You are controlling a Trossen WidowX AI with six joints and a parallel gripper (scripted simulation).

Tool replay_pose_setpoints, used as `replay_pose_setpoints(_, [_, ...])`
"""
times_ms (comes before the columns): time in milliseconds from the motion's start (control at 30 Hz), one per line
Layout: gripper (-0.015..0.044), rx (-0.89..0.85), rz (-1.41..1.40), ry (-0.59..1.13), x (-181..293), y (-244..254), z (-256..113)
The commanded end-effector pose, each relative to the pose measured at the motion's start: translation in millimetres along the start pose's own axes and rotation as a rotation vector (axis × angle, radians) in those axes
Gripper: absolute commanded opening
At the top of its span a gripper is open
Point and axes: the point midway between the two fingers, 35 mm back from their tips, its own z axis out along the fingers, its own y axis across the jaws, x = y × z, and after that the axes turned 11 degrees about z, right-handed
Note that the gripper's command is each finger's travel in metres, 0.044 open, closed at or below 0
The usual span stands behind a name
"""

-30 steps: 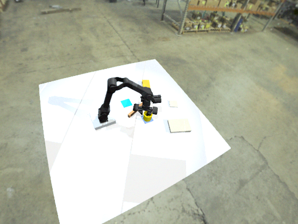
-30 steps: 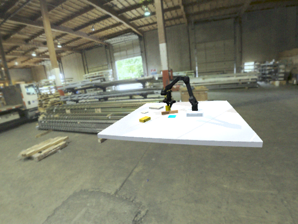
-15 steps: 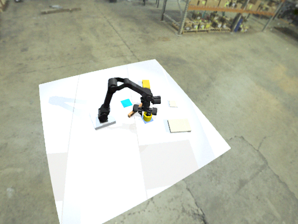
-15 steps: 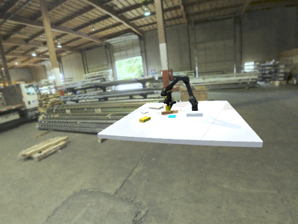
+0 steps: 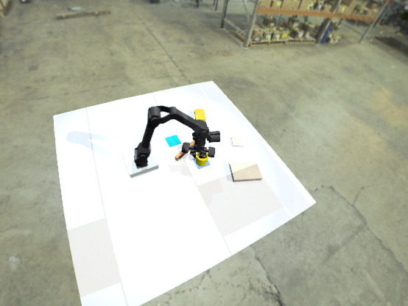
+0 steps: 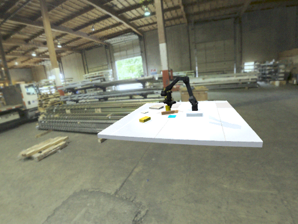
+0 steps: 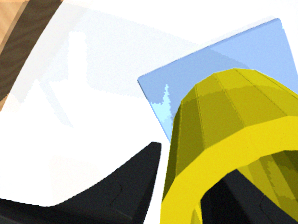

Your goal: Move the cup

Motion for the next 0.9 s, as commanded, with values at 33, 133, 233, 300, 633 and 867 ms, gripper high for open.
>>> replay_pose_setpoints(33, [0.0053,0.0,0.0,0.0,0.0,0.0,-0.1])
replay_pose_setpoints(133, [0.0033,0.0,0.0,0.0,0.0,0.0,-0.1])
replay_pose_setpoints(233, [0.0013,0.0,0.0,0.0,0.0,0.0,-0.1])
replay_pose_setpoints(300, [0.0,0.0,0.0,0.0,0.0,0.0,-0.1])
replay_pose_setpoints(633, [0.0,-0.002,-0.003,-0.001,-0.7,-1.5,-25.7])
replay_pose_setpoints(867, [0.0,-0.004,-0.005,-0.001,-0.4,-1.7,-49.1])
